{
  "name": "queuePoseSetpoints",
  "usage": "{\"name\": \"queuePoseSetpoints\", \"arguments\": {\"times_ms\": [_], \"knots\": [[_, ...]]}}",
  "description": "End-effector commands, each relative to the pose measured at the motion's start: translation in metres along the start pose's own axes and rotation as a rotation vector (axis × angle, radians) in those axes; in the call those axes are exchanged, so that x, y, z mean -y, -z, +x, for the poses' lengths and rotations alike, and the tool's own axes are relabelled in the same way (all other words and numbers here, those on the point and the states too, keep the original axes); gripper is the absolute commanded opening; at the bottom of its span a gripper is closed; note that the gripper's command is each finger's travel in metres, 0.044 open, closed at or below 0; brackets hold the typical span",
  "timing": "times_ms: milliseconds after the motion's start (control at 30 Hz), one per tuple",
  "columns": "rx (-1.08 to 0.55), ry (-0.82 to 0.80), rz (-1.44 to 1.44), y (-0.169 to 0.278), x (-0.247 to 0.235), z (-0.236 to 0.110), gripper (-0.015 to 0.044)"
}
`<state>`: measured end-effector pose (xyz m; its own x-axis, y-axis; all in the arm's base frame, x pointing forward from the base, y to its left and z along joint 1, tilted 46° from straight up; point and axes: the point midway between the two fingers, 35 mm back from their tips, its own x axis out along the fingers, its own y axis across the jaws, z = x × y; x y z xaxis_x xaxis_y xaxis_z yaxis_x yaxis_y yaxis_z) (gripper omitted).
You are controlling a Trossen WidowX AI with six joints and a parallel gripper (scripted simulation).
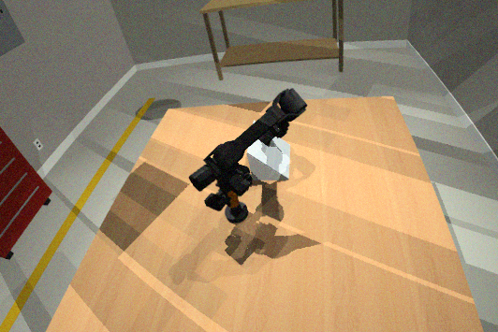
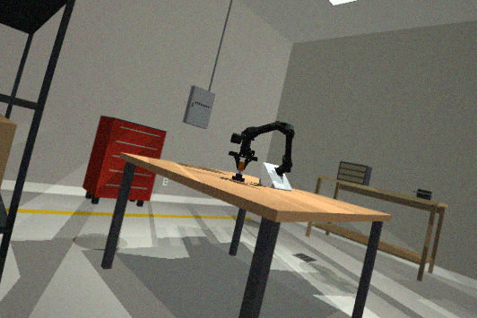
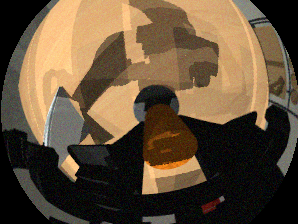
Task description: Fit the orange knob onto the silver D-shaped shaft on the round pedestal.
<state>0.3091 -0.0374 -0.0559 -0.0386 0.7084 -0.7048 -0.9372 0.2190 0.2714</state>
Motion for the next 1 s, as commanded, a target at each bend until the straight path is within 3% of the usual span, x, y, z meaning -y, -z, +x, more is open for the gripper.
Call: {"name": "queuePoseSetpoints", "arguments": {"times_ms": [0, 967], "knots": [[-0.001, 0.005, -0.011, 0.0018, 0.0021, -0.0008, 0.0], [-0.001, 0.005, -0.011, -0.0002, 0.0013, 0.0014, 0.0]]}}
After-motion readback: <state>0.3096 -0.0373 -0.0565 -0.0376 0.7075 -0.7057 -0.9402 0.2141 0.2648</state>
